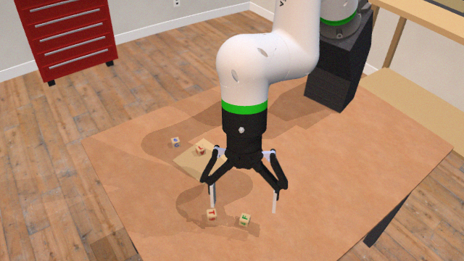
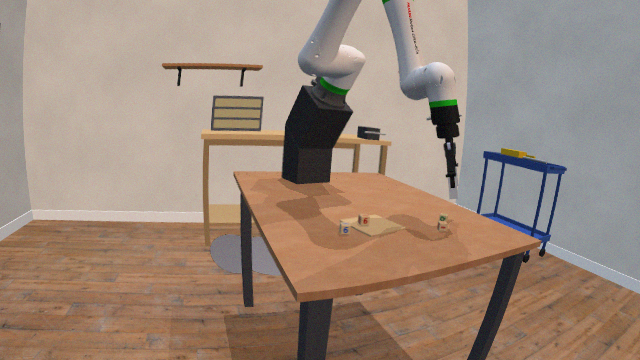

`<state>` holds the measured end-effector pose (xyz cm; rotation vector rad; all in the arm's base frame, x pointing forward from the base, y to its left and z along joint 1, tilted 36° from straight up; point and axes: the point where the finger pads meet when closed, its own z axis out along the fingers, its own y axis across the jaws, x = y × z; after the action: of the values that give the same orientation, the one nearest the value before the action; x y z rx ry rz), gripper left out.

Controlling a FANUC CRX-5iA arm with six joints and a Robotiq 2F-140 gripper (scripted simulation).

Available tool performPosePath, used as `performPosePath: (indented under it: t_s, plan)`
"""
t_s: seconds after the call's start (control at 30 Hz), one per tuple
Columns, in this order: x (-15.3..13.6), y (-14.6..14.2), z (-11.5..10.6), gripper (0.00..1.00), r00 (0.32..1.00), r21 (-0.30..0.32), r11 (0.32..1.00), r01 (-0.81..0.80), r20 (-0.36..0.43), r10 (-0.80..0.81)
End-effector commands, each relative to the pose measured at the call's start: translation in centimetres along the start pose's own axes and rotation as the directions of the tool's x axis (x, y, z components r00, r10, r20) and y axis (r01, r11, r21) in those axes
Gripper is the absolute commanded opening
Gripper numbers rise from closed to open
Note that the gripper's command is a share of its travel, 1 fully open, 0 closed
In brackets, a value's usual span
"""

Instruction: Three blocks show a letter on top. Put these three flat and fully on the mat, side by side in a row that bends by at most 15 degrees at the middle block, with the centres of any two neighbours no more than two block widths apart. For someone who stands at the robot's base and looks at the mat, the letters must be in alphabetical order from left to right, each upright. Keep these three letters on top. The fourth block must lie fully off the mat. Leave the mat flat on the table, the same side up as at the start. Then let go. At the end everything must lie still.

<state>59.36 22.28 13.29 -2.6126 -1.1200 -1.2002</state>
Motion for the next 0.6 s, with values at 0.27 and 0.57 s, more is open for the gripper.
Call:
performPosePath:
  t_s: [0.27,0.57]
  plan:
    - [0.7,1.4,-0.3,1.00,1.000,-0.012,1.000,0.018,-0.020,-0.018]
    - [-2.5,-0.9,-1.2,1.00,0.994,-0.083,0.996,0.011,-0.111,-0.020]
